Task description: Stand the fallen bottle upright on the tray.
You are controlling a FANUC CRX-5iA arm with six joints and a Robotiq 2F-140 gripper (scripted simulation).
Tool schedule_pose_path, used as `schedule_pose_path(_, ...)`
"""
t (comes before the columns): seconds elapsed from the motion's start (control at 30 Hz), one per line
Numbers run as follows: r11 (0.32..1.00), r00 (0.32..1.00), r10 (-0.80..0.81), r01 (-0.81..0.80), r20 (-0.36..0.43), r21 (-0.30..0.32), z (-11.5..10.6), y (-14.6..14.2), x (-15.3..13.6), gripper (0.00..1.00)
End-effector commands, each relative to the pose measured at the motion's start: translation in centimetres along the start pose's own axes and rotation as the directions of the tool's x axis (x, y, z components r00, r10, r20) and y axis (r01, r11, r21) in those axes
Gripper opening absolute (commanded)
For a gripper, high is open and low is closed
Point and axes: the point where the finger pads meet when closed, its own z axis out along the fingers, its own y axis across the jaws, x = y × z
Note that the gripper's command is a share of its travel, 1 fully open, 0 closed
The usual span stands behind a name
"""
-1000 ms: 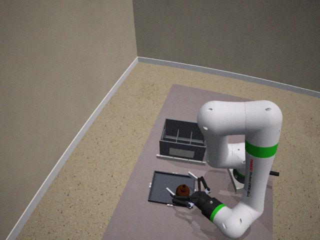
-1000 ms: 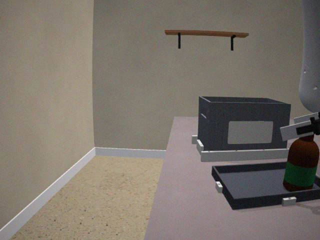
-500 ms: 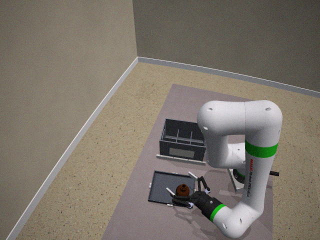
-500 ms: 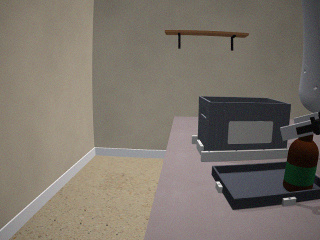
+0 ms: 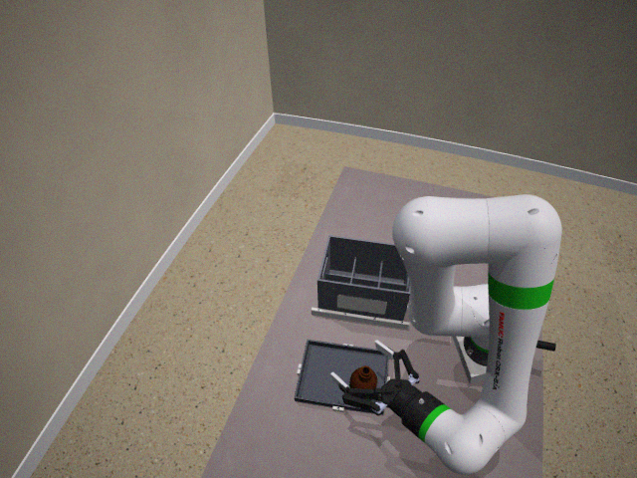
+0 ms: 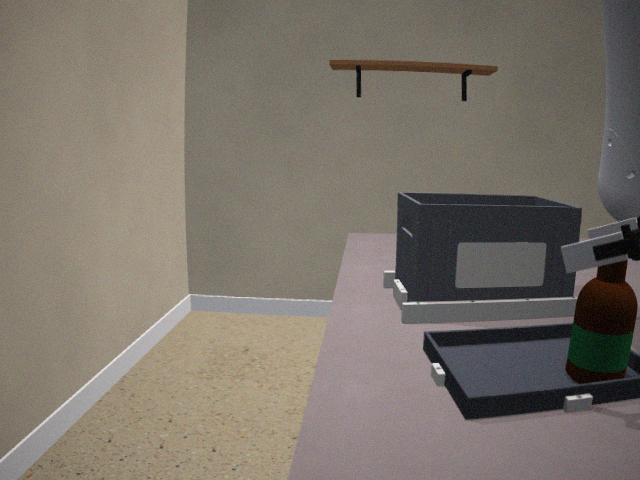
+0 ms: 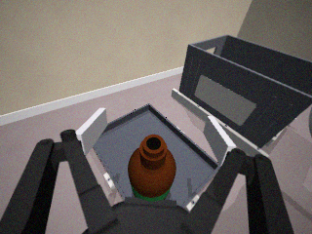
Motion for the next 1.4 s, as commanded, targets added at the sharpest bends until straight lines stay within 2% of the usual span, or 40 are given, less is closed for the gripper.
schedule_pose_path(0.0,1.000,1.000,0.000,0.000,0.000,0.000,-0.2,0.0,0.5,1.00)
schedule_pose_path(1.37,1.000,1.000,0.000,0.000,0.000,0.000,-2.8,0.0,7.8,1.00)
